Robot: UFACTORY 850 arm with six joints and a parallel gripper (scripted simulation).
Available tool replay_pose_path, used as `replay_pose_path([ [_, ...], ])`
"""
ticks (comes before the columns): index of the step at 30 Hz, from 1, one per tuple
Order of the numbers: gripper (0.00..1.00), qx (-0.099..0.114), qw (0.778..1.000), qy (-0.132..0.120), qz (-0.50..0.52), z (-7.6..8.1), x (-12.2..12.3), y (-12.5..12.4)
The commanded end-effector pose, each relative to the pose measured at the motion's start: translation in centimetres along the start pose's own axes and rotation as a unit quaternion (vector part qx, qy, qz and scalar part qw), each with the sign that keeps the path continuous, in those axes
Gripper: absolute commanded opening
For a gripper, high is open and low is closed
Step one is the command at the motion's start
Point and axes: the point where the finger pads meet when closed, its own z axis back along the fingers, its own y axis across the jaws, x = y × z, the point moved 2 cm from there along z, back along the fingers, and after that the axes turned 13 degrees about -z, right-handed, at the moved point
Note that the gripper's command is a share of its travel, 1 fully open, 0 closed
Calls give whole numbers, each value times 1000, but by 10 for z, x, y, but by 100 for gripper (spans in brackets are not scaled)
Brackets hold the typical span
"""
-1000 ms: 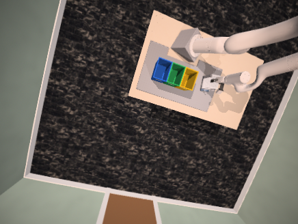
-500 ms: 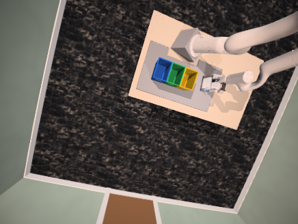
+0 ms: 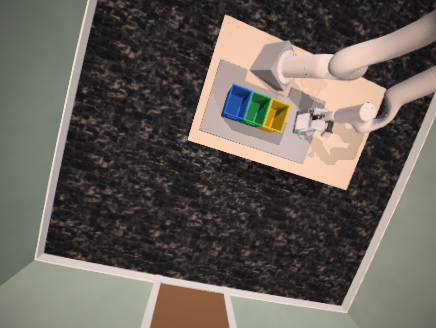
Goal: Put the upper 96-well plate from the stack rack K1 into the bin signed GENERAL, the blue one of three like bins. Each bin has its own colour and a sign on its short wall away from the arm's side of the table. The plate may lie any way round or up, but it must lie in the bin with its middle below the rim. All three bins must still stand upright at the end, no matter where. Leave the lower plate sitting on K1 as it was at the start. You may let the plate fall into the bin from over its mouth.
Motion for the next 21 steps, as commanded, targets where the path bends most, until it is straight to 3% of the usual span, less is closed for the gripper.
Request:
replay_pose_path([
  [1,0,0,1000,0,0,9,0,0],
  [21,0,0,1000,0,0,39,0,0],
])
